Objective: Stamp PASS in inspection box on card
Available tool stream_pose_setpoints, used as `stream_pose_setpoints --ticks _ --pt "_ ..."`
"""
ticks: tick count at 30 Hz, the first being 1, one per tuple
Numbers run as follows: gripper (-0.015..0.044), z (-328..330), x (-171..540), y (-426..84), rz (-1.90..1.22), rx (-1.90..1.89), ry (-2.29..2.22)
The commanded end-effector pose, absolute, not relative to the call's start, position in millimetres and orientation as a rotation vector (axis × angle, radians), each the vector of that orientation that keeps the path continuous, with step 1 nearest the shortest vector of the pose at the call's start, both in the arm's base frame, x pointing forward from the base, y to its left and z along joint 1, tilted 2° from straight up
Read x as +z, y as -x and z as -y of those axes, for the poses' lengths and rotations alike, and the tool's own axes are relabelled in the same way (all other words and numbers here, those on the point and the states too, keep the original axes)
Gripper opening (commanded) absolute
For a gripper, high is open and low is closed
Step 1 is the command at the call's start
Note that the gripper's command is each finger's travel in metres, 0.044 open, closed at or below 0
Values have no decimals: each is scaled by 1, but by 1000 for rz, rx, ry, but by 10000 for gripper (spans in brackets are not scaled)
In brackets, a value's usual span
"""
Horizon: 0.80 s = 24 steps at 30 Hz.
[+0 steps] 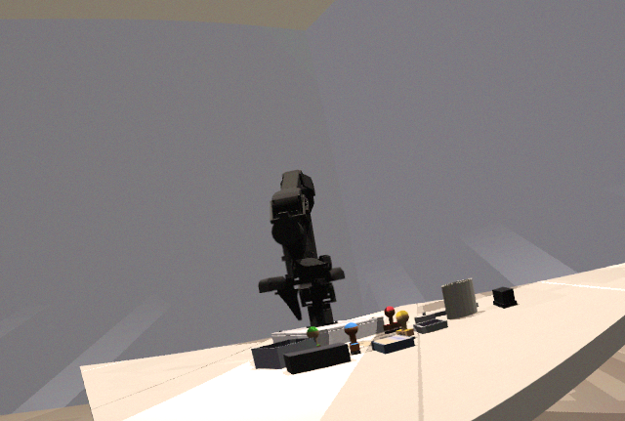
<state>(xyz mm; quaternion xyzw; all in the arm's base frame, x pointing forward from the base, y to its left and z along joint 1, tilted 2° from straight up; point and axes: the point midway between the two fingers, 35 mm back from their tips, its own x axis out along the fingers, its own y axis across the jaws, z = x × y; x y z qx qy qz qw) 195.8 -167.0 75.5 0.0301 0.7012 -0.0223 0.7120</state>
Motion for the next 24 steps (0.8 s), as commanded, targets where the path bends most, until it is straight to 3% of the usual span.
stream_pose_setpoints --ticks 1,24 --pt "216 166 67 -196 -1556 -49 -76" --pt "216 165 30 -196 -1557 -49 -76"
